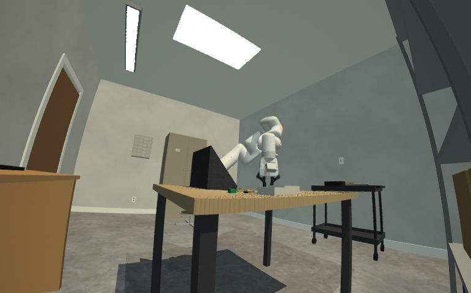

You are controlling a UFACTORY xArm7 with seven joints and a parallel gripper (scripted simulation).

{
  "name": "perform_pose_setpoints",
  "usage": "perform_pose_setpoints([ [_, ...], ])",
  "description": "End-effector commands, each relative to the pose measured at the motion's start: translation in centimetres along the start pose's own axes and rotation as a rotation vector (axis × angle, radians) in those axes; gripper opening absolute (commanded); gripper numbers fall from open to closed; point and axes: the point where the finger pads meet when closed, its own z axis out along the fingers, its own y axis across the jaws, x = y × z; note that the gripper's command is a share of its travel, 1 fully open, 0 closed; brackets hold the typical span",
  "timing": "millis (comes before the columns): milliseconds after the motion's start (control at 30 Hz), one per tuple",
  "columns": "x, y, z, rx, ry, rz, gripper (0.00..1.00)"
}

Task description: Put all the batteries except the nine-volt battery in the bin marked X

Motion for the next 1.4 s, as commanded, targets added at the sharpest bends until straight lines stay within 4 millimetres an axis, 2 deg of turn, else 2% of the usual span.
perform_pose_setpoints([
  [0, 0.07, 0.00, 0.51, 0.001, 0.003, 0.000, 0.28],
  [533, 0.03, 0.02, 0.91, 0.001, 0.003, 0.000, 0.28],
  [567, 0.03, 0.02, 0.91, 0.001, 0.003, 0.000, 0.00],
  [1367, 0.03, 0.02, 0.91, 0.001, 0.003, 0.000, 0.00],
])
